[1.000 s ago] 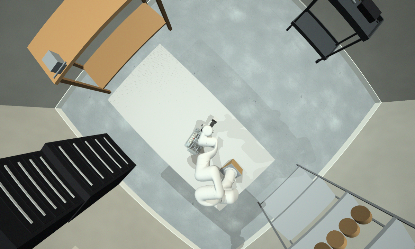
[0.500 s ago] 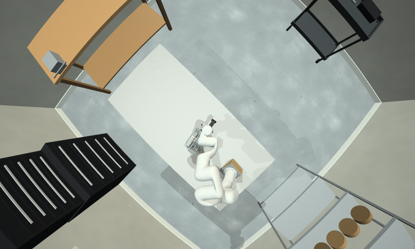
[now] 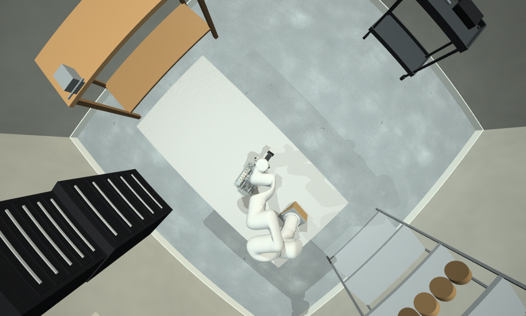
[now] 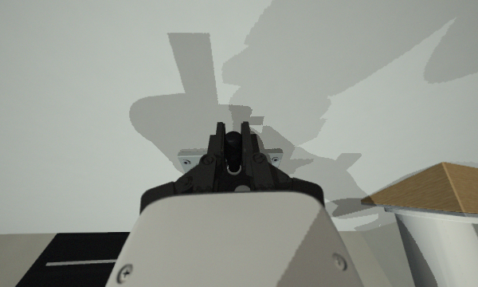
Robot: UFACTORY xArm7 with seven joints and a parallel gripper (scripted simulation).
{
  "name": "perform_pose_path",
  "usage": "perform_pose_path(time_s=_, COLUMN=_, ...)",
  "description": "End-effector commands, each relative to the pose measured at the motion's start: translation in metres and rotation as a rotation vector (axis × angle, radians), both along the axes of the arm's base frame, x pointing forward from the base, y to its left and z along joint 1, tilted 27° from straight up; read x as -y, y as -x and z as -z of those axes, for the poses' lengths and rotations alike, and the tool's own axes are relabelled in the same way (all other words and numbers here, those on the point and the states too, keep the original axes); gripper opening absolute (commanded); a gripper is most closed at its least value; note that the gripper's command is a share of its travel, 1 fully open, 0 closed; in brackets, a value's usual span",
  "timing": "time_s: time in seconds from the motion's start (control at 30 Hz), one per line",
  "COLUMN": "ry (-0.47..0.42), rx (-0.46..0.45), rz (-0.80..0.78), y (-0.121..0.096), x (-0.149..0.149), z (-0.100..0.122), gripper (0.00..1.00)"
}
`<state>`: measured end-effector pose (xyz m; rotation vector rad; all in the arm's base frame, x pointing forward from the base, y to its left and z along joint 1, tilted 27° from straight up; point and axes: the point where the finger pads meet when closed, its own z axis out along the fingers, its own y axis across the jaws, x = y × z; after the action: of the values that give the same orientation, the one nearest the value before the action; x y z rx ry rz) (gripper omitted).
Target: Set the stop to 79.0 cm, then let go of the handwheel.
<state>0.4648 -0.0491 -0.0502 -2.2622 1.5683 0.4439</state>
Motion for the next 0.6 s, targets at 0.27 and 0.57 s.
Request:
perform_pose_path(time_s=0.27, ry=0.003, rx=0.005, rz=0.002, y=-0.0036, x=0.0014, z=-0.0022, gripper=0.06)
perform_pose_path(time_s=0.57, ry=0.003, rx=0.005, rz=0.002, y=-0.0043, x=0.0013, z=-0.0026, gripper=0.06)
